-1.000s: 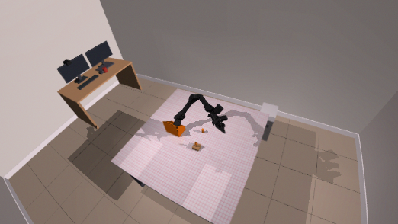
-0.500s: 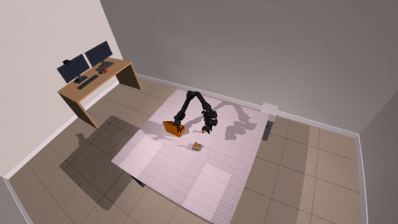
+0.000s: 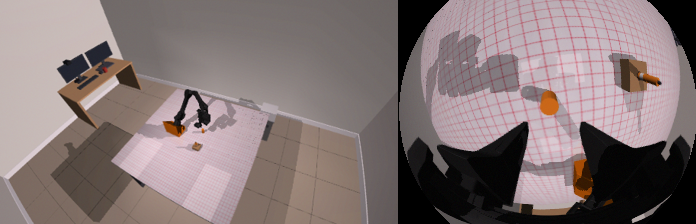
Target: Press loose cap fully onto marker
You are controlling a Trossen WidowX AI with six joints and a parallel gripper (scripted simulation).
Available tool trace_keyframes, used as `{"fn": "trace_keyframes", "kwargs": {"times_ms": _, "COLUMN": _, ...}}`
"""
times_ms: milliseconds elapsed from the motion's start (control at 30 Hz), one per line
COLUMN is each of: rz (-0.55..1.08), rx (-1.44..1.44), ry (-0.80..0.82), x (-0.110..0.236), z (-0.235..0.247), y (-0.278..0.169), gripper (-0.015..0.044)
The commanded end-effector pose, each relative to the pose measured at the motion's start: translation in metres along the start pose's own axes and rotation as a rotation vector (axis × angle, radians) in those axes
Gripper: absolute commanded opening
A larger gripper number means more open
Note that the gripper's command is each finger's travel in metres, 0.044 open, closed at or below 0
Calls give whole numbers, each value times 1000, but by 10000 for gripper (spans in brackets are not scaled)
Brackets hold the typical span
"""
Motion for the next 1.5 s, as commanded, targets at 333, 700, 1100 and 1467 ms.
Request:
{"fn": "trace_keyframes", "kwargs": {"times_ms": 333, "rz": 7, "rx": -3, "ry": 7, "x": -48, "z": 3, "y": -6, "gripper": 242}}
{"fn": "trace_keyframes", "kwargs": {"times_ms": 700, "rz": 7, "rx": -3, "ry": 6, "x": -65, "z": 3, "y": -5, "gripper": 242}}
{"fn": "trace_keyframes", "kwargs": {"times_ms": 1100, "rz": 7, "rx": -3, "ry": 7, "x": -84, "z": 3, "y": -5, "gripper": 242}}
{"fn": "trace_keyframes", "kwargs": {"times_ms": 1467, "rz": 8, "rx": -3, "ry": 10, "x": -100, "z": 4, "y": -7, "gripper": 242}}
Point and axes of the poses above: the point midway between the two fingers, 35 mm back from their tips, its own x axis back along the fingers, its own z axis across the jaws, y = z × x, the point moved 4 cm from there along x, back along the fingers, and after that the axes turned 8 degrees about -x, right-handed, at the moved point
